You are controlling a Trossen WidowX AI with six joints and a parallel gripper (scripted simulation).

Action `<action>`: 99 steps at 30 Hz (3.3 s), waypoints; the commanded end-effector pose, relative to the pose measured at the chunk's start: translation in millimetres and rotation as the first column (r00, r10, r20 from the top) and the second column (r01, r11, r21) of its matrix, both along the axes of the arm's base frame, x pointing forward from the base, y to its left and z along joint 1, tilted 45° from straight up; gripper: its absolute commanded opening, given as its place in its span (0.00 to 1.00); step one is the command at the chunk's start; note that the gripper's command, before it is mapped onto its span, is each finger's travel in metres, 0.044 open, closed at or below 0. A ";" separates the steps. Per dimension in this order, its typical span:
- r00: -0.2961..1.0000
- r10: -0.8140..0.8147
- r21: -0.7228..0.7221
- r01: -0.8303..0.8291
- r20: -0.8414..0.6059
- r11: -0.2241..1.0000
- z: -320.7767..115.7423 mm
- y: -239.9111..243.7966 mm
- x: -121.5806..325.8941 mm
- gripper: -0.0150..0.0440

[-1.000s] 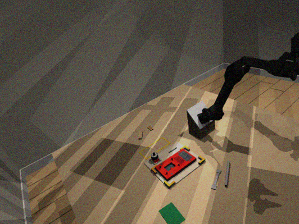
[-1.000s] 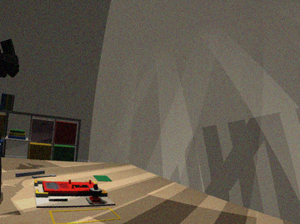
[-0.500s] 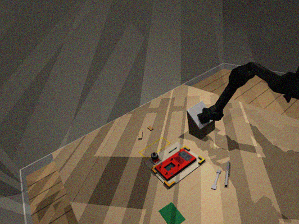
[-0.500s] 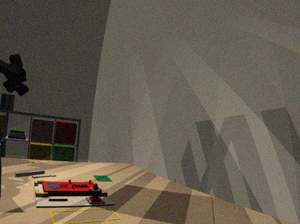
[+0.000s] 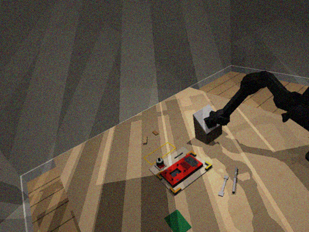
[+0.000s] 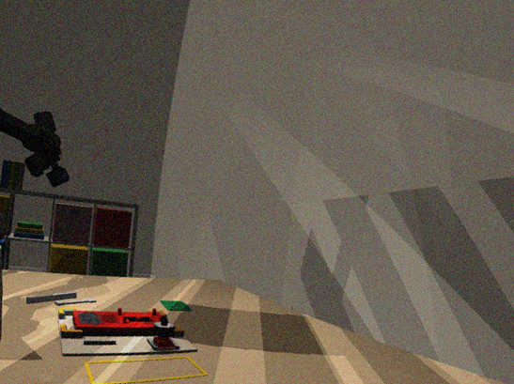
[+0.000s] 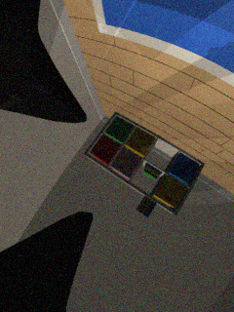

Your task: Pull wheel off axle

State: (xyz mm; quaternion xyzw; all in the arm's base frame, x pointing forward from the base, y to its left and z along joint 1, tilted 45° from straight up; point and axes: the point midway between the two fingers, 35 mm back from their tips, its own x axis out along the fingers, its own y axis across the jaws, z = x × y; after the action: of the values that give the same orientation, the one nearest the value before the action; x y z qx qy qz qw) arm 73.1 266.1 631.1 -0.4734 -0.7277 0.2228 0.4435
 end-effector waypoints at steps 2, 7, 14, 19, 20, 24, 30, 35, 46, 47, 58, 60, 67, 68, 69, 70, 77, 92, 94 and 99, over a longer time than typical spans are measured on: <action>0.992 -0.045 -0.093 0.034 -0.122 0.995 -23.4 18.5 36.1 0.76; 0.964 -0.100 -0.193 0.052 -0.248 0.980 -52.1 36.3 74.5 0.76; 0.890 -0.194 -0.319 0.059 -0.413 0.946 -96.8 50.6 127.3 0.76; 0.817 -0.267 -0.397 0.051 -0.512 0.916 -131.0 52.0 161.2 0.76; 0.799 -0.282 -0.411 0.048 -0.530 0.910 -137.9 51.6 167.7 0.76; 0.718 -0.343 -0.462 0.034 -0.605 0.886 -165.6 49.3 194.4 0.76; 0.561 -0.434 -0.521 0.005 -0.705 0.853 -208.4 41.6 234.0 0.76; 0.433 -0.504 -0.559 0.001 -0.747 0.829 -241.3 28.1 264.4 0.76; 0.152 -0.597 -0.608 -0.035 -0.787 0.793 -306.1 -3.8 310.6 0.76; 0.114 -0.605 -0.612 -0.041 -0.788 0.790 -314.3 -8.2 315.2 0.76; -0.320 -0.623 -0.624 -0.114 -0.714 0.773 -404.5 -65.5 352.2 0.76; -0.396 -0.613 -0.621 -0.125 -0.684 0.774 -420.5 -77.2 355.9 0.76; -0.664 -0.526 -0.578 -0.170 -0.531 0.798 -477.2 -118.8 360.9 0.76; -0.699 -0.509 -0.569 -0.175 -0.503 0.803 -485.2 -124.9 360.6 0.76; -0.733 -0.490 -0.560 -0.180 -0.473 0.809 -493.0 -130.9 360.0 0.76; -0.765 -0.470 -0.550 -0.183 -0.442 0.815 -500.7 -136.9 359.2 0.76; -0.940 -0.295 -0.469 -0.185 -0.172 0.864 -553.7 -180.2 346.3 0.76; -0.897 0.072 -0.309 -0.073 0.436 0.948 -631.7 -250.6 294.1 0.76; -0.897 0.072 -0.309 -0.073 0.436 0.948 -631.7 -250.6 294.1 0.76; -0.897 0.072 -0.309 -0.073 0.436 0.948 -631.7 -250.6 294.1 0.76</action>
State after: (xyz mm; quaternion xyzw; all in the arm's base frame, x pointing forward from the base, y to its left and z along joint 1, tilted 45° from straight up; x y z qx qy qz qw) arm 369.2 16.1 1.1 -0.1939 -0.6626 -0.3376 -0.6399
